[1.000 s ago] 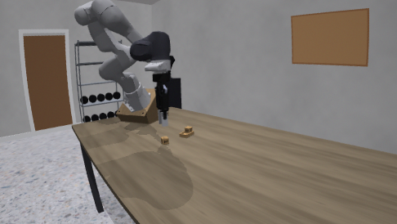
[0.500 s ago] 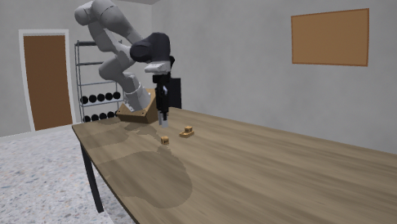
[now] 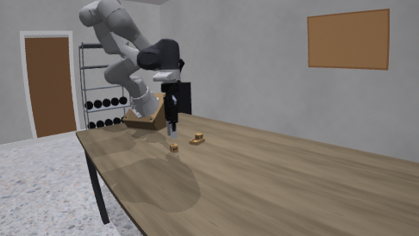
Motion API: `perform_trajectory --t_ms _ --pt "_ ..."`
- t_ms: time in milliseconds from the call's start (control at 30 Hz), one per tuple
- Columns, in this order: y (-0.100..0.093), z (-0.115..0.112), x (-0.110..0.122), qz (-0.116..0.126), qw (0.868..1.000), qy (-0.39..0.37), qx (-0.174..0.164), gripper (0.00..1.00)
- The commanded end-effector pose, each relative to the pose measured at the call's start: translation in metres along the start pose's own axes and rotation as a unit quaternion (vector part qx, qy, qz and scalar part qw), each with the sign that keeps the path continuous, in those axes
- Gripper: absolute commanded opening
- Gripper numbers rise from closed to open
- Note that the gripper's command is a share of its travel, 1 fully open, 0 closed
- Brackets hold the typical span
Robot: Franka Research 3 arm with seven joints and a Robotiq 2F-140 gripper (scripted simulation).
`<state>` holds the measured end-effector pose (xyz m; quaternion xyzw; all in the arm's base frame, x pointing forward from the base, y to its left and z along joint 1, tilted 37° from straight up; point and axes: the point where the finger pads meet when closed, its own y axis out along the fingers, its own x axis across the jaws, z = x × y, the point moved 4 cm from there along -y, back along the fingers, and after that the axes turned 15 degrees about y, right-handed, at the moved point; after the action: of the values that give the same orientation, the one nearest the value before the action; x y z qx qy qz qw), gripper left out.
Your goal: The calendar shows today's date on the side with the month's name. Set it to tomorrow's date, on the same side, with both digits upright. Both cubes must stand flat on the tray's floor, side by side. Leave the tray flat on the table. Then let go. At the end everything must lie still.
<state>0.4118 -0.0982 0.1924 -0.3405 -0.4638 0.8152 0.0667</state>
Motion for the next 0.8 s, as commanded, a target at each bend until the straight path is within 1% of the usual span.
perform_trajectory --t_ms 0,333,767 --pt "0.004 -0.003 -0.002 0.004 1.000 0.008 -0.004 0.28" --pt "0.019 -0.003 -0.002 0.004 1.000 0.008 -0.004 0.28" --pt "0.027 -0.003 -0.002 0.004 1.000 0.008 -0.004 0.28"
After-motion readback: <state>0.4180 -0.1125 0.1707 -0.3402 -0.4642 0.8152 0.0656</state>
